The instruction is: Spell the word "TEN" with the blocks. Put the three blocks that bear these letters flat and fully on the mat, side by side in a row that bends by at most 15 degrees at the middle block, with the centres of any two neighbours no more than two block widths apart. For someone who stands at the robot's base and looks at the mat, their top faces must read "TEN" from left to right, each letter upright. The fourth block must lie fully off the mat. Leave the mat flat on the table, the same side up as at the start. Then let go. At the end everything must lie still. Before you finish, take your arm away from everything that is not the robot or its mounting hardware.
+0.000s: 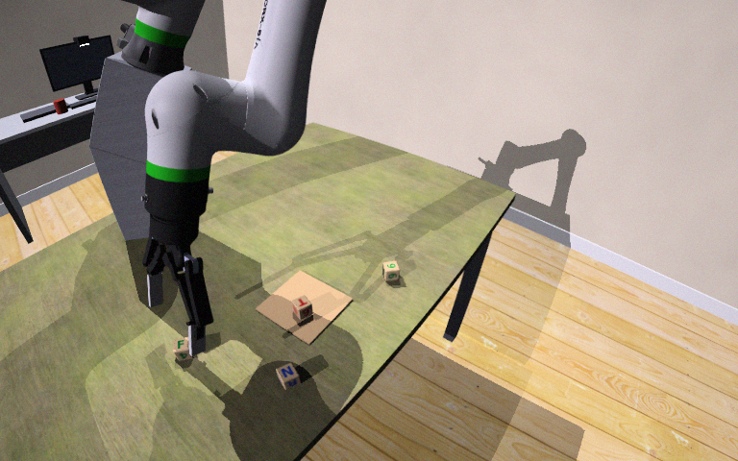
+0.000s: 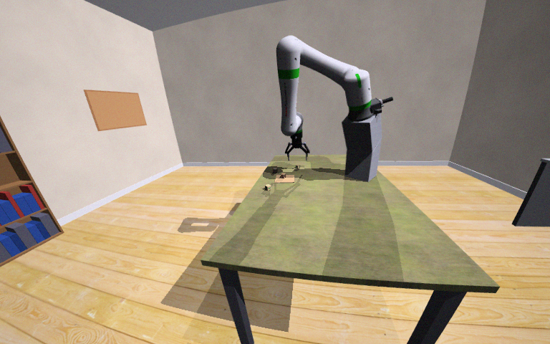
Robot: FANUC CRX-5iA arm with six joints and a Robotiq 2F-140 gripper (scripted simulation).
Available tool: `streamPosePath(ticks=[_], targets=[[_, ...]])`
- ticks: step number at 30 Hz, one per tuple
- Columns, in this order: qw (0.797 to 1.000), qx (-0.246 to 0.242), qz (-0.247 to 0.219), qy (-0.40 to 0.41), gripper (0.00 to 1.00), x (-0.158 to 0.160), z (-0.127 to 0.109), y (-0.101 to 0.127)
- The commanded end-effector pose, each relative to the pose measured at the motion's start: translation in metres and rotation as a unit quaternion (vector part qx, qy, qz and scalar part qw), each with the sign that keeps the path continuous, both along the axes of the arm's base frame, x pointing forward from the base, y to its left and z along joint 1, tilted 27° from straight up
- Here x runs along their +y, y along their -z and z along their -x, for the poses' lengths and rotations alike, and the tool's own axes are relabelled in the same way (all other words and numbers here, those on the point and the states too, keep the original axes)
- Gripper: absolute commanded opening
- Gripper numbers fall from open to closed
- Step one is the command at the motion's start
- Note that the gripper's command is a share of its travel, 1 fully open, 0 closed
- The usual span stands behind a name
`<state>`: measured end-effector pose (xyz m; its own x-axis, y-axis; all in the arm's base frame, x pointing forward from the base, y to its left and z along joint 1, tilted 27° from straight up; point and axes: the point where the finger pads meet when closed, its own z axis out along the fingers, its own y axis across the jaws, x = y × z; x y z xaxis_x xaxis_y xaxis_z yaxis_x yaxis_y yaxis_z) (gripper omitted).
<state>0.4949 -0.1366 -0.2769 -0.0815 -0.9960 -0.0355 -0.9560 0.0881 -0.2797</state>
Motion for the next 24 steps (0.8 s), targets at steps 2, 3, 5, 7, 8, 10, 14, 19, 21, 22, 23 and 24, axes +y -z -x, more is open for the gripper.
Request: streamPosePath(ticks=[2,3,5,7,8,10,14,19,21,22,23,24], targets=[[1.000,0.000,0.000,0.000,1.00,0.000,0.000,0.000],[1.000,0.000,0.000,0.000,1.00,0.000,0.000,0.000],[1.000,0.000,0.000,0.000,1.00,0.000,0.000,0.000],[1.000,0.000,0.000,0.000,1.00,0.000,0.000,0.000],[1.000,0.000,0.000,0.000,1.00,0.000,0.000,0.000],[1.000,0.000,0.000,0.000,1.00,0.000,0.000,0.000],[1.000,-0.004,-0.001,-0.021,1.00,0.016,-0.006,-0.012],[0.995,-0.020,-0.006,-0.095,1.00,0.074,-0.027,-0.055],[0.993,-0.024,-0.008,-0.117,1.00,0.091,-0.033,-0.068],[0.991,-0.027,-0.009,-0.128,1.00,0.100,-0.036,-0.074],[0.990,-0.029,-0.010,-0.139,1.00,0.108,-0.040,-0.080],[0.988,-0.031,-0.010,-0.150,1.00,0.117,-0.043,-0.087]])
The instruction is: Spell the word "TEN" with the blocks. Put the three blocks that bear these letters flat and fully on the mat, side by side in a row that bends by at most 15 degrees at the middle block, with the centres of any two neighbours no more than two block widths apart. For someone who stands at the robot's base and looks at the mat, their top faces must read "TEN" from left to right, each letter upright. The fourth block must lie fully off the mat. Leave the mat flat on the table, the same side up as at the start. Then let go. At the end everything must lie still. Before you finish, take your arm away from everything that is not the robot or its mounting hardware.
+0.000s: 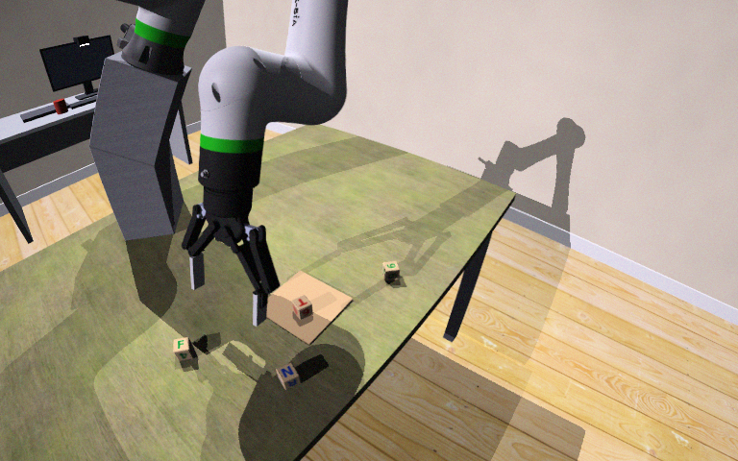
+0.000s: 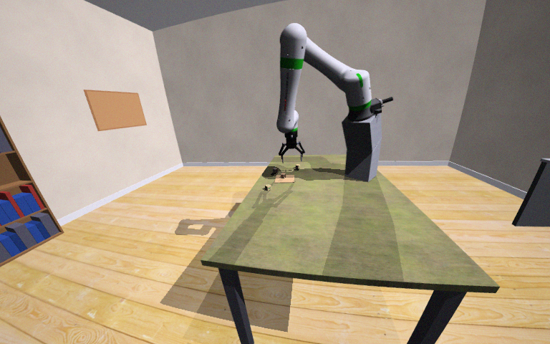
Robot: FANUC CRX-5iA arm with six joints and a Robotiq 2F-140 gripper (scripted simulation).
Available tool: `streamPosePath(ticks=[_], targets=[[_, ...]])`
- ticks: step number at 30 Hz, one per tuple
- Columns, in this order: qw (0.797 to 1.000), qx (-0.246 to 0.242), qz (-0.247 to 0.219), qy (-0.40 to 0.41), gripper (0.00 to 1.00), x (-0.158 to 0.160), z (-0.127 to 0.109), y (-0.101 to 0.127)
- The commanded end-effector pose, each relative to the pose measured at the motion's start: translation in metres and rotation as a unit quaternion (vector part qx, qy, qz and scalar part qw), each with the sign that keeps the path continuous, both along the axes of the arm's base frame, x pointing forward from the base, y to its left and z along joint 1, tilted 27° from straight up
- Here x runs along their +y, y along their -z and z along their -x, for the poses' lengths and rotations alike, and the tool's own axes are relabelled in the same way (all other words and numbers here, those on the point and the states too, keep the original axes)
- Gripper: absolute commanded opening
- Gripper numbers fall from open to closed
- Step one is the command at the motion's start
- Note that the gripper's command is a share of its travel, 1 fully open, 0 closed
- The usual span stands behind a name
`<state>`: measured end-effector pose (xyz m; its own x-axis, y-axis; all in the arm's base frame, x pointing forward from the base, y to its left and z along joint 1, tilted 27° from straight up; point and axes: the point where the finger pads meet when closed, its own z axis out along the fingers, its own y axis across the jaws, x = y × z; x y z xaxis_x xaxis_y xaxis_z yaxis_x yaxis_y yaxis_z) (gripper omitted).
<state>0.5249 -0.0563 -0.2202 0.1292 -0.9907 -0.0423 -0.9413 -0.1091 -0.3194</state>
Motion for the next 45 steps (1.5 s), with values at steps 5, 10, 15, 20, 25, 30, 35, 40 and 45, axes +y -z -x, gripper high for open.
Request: streamPosePath(ticks=[5,10,15,20,25,30,35,40,45], targets=[[0.995,-0.021,-0.010,-0.098,1.00,0.077,-0.028,-0.060],[0.988,-0.032,-0.014,-0.153,1.00,0.120,-0.044,-0.092],[0.978,-0.043,-0.018,-0.205,1.00,0.161,-0.058,-0.123],[0.967,-0.052,-0.021,-0.248,1.00,0.195,-0.071,-0.148],[0.944,-0.067,-0.026,-0.323,1.00,0.256,-0.093,-0.193],[0.939,-0.070,-0.027,-0.337,1.00,0.267,-0.097,-0.202],[0.939,-0.070,-0.027,-0.337,1.00,0.267,-0.097,-0.202],[0.939,-0.070,-0.027,-0.337,1.00,0.267,-0.097,-0.202],[0.939,-0.070,-0.027,-0.337,1.00,0.267,-0.097,-0.201]])
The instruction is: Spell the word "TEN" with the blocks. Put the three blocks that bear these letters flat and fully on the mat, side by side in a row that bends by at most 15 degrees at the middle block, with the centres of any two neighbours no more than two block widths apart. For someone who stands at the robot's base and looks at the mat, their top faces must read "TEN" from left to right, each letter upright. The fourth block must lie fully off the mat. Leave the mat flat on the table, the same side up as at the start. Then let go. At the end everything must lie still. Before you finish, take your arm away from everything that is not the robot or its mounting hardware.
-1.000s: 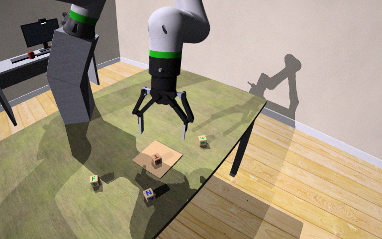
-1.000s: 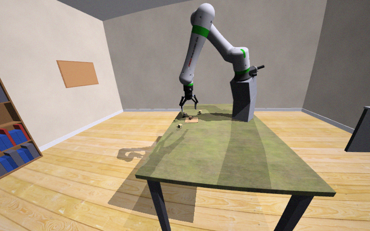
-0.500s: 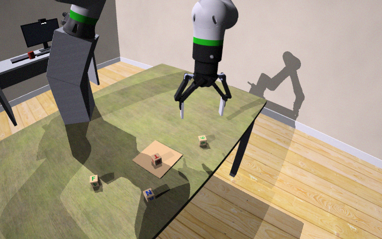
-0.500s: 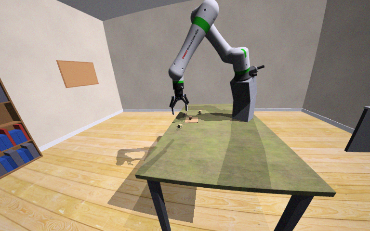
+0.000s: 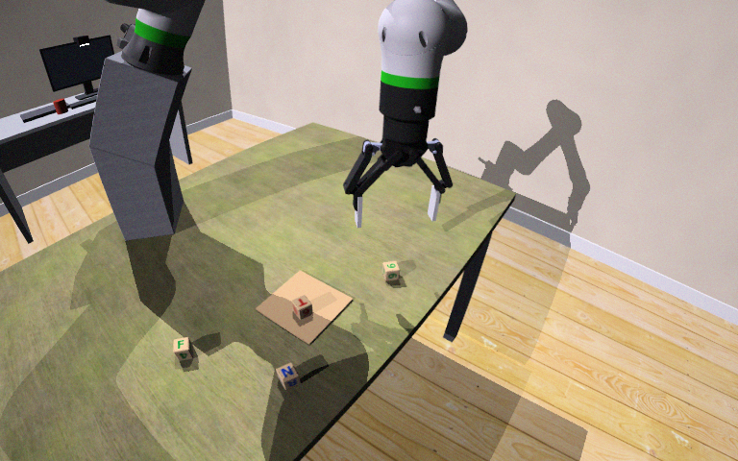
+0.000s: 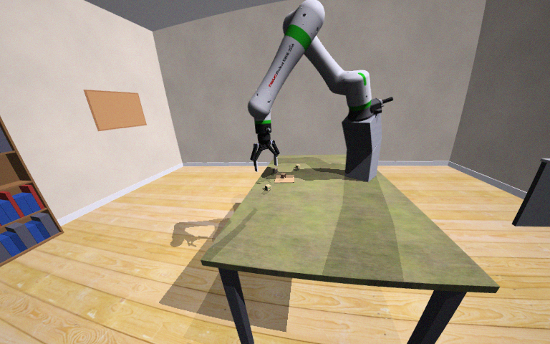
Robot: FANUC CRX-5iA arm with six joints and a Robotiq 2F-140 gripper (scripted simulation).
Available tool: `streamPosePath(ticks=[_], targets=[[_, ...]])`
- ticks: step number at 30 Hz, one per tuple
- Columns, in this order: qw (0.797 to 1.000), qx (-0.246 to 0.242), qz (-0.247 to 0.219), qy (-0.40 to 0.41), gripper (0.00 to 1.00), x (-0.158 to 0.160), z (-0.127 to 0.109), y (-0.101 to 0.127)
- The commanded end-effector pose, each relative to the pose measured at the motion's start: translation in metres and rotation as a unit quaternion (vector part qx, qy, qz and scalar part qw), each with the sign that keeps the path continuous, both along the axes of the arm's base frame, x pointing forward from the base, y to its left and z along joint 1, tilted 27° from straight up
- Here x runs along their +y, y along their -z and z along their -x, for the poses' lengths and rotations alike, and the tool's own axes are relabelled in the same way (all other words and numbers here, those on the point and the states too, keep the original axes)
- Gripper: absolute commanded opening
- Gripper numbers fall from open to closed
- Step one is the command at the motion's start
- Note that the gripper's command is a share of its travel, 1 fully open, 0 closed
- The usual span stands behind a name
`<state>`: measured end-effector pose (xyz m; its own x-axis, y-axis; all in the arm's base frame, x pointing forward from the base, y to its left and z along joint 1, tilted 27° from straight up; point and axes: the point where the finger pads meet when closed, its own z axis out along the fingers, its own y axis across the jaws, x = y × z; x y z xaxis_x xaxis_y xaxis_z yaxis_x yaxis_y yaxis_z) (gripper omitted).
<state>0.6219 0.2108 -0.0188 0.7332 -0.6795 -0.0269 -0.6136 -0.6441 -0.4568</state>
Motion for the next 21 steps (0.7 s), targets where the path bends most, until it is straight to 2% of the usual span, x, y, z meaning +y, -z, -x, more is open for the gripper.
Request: streamPosePath(ticks=[1,6,10,11,21], targets=[[1.000,0.000,0.000,0.000,1.00,0.001,-0.001,0.002],[1.000,0.000,0.000,0.000,1.00,0.010,-0.010,0.027],[1.000,0.000,0.000,0.001,1.00,0.010,-0.011,0.030],[1.000,0.000,0.000,0.001,0.40,0.010,-0.011,0.030],[1.000,0.000,0.000,0.001,0.40,0.010,-0.011,0.030]])
